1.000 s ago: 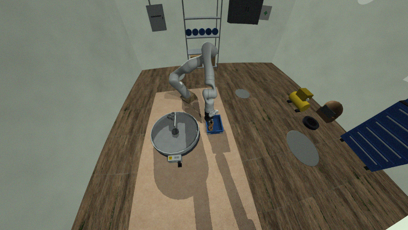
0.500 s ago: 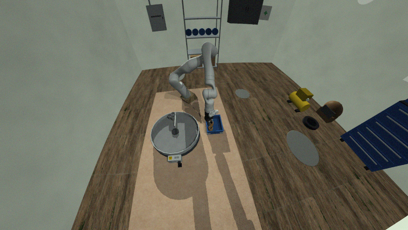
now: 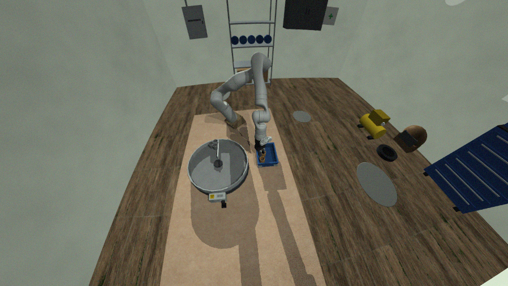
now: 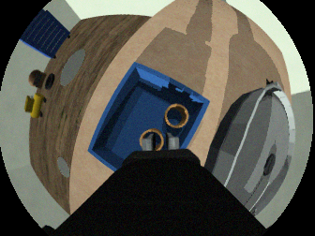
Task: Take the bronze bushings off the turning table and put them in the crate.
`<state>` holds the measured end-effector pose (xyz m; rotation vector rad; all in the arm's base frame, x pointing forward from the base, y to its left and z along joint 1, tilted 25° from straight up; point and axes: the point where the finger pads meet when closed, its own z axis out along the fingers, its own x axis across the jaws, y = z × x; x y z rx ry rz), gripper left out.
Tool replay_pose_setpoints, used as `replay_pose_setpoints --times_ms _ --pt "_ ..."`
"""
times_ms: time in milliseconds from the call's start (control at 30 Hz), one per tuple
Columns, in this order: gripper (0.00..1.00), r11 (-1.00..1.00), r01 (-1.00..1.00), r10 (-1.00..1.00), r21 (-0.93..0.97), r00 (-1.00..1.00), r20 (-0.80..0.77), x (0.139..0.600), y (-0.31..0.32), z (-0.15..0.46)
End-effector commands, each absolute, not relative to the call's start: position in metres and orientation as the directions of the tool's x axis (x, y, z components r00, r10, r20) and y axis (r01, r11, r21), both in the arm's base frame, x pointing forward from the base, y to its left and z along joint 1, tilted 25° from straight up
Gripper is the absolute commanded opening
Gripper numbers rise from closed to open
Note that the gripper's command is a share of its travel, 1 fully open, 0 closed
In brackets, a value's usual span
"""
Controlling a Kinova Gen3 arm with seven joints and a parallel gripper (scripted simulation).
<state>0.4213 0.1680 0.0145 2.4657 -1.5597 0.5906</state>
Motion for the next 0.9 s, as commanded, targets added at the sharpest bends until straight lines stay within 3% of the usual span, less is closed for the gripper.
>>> replay_pose_setpoints --times_ms 0,867 --pt "0.47 -0.442 -0.894 -0.83 -0.072 0.377 0.412 0.4216 0.1686 0.0151" --pt "0.47 -0.442 -0.894 -0.83 -0.072 0.377 0.412 0.4195 0.1715 0.0221"
